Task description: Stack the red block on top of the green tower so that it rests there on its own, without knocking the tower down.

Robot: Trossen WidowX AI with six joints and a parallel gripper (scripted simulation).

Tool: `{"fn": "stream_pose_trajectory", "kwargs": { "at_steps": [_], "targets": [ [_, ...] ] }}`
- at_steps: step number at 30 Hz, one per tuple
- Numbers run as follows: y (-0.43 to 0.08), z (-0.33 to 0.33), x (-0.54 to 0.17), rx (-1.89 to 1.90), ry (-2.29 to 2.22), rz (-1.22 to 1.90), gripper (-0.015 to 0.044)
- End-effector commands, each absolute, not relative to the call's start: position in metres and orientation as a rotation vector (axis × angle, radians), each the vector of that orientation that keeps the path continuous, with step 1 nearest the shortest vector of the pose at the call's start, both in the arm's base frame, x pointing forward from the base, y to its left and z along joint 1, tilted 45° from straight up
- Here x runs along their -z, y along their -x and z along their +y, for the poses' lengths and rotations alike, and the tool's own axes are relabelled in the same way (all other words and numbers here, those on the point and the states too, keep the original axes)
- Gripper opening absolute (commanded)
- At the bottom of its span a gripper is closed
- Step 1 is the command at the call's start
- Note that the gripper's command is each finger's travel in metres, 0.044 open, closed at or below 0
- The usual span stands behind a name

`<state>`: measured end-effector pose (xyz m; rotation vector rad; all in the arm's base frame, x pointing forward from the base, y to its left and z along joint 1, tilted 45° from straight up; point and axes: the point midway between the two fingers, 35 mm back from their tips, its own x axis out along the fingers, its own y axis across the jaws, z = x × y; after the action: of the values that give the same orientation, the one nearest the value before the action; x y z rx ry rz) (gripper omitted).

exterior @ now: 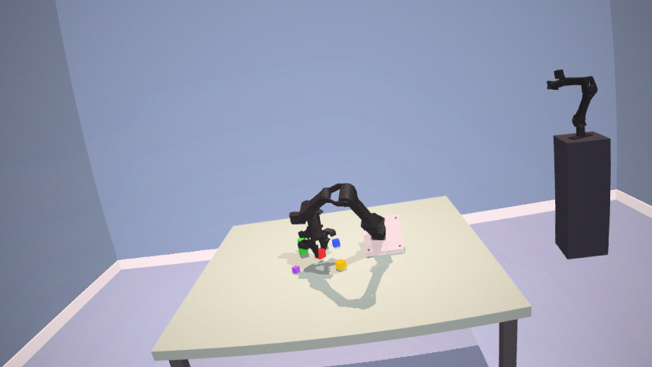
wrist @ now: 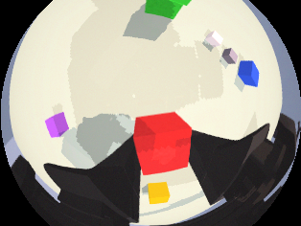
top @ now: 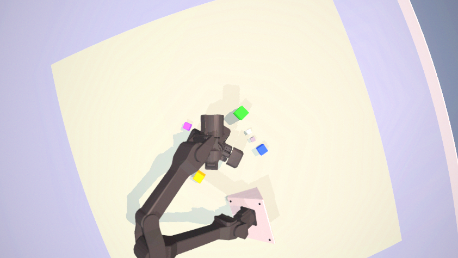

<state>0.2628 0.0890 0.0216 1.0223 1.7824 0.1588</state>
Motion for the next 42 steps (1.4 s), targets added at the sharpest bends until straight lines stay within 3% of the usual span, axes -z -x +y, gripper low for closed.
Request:
{"fn": "stream_pose_trajectory", "kwargs": {
  "at_steps": [1, 17, 27, 42],
  "targets": [
    [-0.267, 0.074, -0.037, -0.162, -1.016, 1.771, 0.0],
    [-0.274, 0.021, -0.091, -0.159, -1.014, 1.772, 0.0],
    [-0.278, 0.019, -0.091, -0.159, -1.014, 1.772, 0.0],
    [-0.33, -0.012, -0.062, -0.162, -1.01, 1.768, 0.0]
  ]
}}
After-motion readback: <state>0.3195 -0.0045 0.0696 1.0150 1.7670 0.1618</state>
